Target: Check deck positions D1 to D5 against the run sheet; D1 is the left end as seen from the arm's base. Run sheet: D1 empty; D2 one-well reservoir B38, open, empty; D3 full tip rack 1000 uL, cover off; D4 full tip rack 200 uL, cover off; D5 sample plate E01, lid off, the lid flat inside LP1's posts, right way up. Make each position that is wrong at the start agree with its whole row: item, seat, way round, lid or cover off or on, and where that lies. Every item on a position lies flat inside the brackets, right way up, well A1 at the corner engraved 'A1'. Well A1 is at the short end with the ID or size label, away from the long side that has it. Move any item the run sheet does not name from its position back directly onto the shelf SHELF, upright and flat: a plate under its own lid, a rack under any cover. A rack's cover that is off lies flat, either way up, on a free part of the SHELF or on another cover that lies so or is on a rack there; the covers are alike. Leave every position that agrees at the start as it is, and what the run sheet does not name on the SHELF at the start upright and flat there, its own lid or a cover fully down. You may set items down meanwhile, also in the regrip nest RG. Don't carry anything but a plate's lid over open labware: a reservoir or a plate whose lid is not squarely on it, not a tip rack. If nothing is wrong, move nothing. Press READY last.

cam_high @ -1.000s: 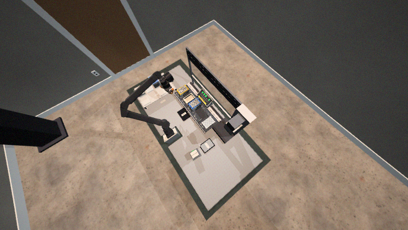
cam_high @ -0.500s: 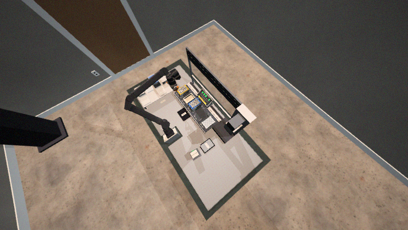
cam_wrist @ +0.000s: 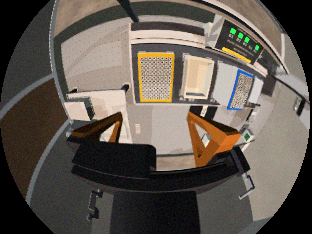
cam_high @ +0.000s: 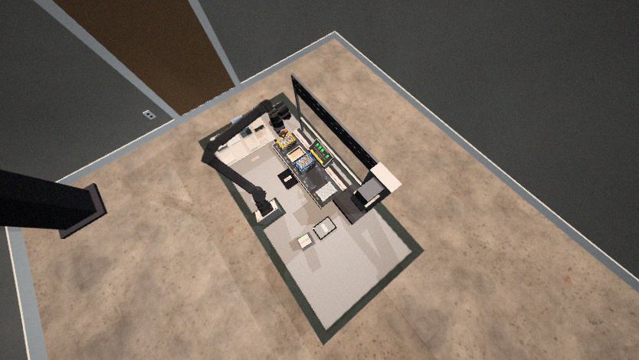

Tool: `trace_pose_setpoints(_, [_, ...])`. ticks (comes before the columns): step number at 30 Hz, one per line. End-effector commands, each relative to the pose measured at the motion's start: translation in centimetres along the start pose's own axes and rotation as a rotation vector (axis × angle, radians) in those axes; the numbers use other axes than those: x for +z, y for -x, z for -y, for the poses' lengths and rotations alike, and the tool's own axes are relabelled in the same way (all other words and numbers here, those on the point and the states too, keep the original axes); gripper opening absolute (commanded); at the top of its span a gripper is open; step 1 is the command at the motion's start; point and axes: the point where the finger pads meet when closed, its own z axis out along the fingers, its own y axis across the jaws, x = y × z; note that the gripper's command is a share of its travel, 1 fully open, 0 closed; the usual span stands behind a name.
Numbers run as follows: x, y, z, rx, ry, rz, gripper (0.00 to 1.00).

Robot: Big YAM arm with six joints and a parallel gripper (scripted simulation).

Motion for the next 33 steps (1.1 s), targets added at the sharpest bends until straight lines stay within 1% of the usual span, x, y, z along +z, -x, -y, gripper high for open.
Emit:
trace_pose_setpoints(1, [-1.6, 3.5, -0.2, -0.028, 0.002, 0.054, 1.0])
trace_pose_setpoints(2, [-1.6, 3.7, -0.1, -0.028, 0.002, 0.054, 1.0])
trace_pose_setpoints(5, [-1.1, 3.5, -0.4, -0.028, 0.003, 0.041, 1.0])
trace_pose_setpoints(6, [-0.4, 3.0, 0.3, -0.008, 0.001, 0.022, 1.0])
trace_pose_setpoints(8, [-0.4, 3.0, 0.3, -0.008, 0.001, 0.022, 1.0])
trace_pose_setpoints(9, [-1.3, 2.3, -0.5, -0.029, 0.003, 0.043, 1.0])
trace_pose_setpoints(33, [-1.3, 2.3, -0.5, -0.029, 0.003, 0.042, 1.0])
